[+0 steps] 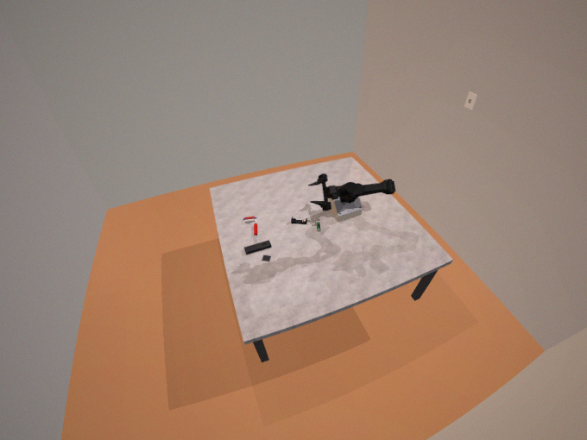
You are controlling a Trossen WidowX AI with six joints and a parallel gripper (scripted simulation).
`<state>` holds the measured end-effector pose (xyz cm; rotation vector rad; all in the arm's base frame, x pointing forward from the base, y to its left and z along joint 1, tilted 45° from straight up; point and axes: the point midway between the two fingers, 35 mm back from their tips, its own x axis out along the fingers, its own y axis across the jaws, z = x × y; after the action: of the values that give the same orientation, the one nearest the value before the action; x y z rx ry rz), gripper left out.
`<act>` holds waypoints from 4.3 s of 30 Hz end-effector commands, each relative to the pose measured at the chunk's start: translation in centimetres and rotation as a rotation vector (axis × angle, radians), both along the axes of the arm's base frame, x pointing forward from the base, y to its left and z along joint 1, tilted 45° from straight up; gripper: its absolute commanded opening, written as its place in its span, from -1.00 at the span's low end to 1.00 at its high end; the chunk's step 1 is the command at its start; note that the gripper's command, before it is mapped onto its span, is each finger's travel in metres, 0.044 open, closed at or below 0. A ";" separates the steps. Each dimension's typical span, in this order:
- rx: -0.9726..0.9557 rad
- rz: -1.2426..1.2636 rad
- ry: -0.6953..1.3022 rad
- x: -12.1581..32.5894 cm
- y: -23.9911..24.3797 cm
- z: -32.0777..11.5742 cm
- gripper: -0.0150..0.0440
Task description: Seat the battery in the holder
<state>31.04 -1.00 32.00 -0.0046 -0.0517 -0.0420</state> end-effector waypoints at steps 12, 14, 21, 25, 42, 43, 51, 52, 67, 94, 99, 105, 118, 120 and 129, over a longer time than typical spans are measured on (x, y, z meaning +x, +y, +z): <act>-0.502 0.749 0.762 -0.7 7.4 -22.1 0.26; -0.521 0.944 0.840 -2.9 8.8 -25.0 0.26; -0.412 1.449 0.914 -9.7 11.9 -29.2 0.26; -0.410 1.454 0.914 -9.7 12.0 -29.3 0.26; -0.411 1.453 0.915 -9.7 13.2 -30.6 0.26; -0.411 1.453 0.915 -9.7 13.3 -30.8 0.26; -0.411 1.453 0.914 -9.9 14.2 -31.6 0.26; -0.411 1.453 0.914 -9.9 14.3 -31.7 0.26; -0.408 1.455 0.912 -10.2 15.5 -32.8 -0.01; -0.201 1.319 1.088 -7.7 11.1 -29.6 -0.29; 0.036 1.150 1.264 -5.6 9.9 -30.2 -0.29; 0.324 0.920 1.447 -3.1 8.3 -31.1 -0.29; 0.913 0.366 1.720 1.1 4.3 -34.0 -0.29; 0.922 0.357 1.722 1.2 4.3 -34.0 -0.29; 0.913 0.346 1.695 1.2 4.6 -34.4 -0.29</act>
<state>32.29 3.43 -2.07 0.8755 1.6729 0.3121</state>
